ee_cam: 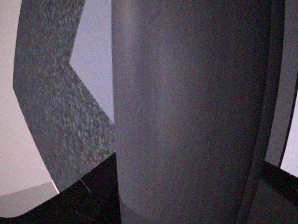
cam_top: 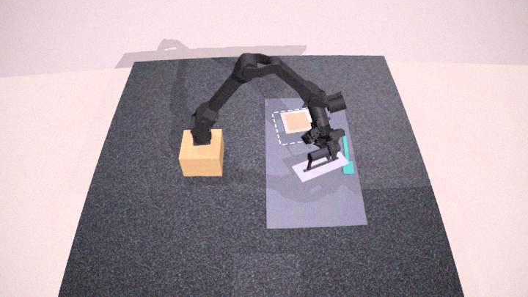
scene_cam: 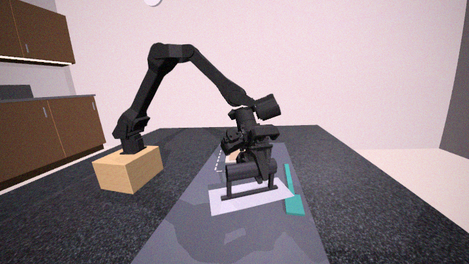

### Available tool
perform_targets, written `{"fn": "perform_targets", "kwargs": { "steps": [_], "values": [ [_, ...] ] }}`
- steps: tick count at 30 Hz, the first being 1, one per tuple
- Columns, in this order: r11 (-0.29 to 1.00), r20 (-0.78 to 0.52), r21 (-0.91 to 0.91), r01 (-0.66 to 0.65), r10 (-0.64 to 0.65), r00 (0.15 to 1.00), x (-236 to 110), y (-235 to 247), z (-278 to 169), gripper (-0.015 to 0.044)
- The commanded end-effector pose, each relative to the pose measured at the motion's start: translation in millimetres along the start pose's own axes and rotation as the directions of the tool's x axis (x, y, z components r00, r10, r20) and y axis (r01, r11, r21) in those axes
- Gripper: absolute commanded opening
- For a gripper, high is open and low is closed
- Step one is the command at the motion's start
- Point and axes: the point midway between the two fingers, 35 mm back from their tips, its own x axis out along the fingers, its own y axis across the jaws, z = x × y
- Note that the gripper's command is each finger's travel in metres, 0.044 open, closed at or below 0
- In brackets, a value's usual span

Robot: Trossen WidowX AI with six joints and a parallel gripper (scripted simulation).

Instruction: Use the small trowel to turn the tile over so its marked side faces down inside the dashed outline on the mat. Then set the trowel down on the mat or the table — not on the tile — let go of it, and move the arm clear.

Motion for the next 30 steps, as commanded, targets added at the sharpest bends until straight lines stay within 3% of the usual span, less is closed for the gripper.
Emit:
{"fn": "perform_targets", "kwargs": {
  "steps": [1,25,30],
  "values": [
    [0.999,0.053,0.037,-0.01,0.008,0.999,12.1,14.6,14.7,0.0],
    [0.897,0.403,0.42,-0.134,-0.052,0.914,87.1,87.1,142.5,0.0],
    [0.886,0.422,0.439,-0.148,-0.059,0.904,90.7,90.4,151.4,0.0]
  ]
}}
